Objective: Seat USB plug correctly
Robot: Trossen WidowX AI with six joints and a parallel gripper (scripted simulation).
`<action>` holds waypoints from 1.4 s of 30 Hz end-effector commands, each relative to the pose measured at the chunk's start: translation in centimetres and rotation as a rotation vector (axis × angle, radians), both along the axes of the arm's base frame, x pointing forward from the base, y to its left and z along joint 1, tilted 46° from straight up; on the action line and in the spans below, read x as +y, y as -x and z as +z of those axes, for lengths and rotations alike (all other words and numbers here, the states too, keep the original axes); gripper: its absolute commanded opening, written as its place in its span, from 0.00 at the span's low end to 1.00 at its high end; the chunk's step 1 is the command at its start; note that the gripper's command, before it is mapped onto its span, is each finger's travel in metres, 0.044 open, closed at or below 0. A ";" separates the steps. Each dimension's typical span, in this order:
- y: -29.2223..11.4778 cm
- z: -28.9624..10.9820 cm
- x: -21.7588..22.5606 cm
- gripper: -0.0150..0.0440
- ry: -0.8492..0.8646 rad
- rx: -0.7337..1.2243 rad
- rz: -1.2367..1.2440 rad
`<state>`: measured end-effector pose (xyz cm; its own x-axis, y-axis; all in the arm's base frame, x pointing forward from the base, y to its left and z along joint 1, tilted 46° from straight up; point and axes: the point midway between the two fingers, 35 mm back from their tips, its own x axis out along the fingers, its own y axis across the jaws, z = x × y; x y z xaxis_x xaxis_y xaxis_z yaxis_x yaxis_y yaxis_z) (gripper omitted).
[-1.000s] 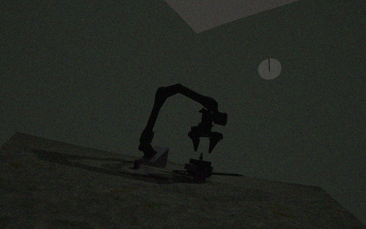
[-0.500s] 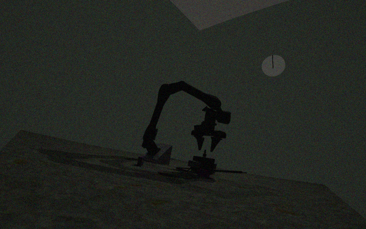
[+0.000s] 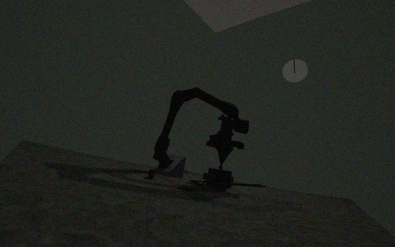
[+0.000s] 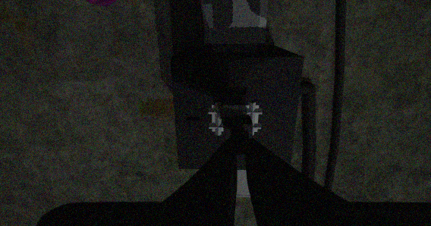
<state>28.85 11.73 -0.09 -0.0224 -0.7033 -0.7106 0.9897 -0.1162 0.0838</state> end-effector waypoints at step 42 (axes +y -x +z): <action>0.0 1.2 1.3 0.25 0.000 0.000 0.000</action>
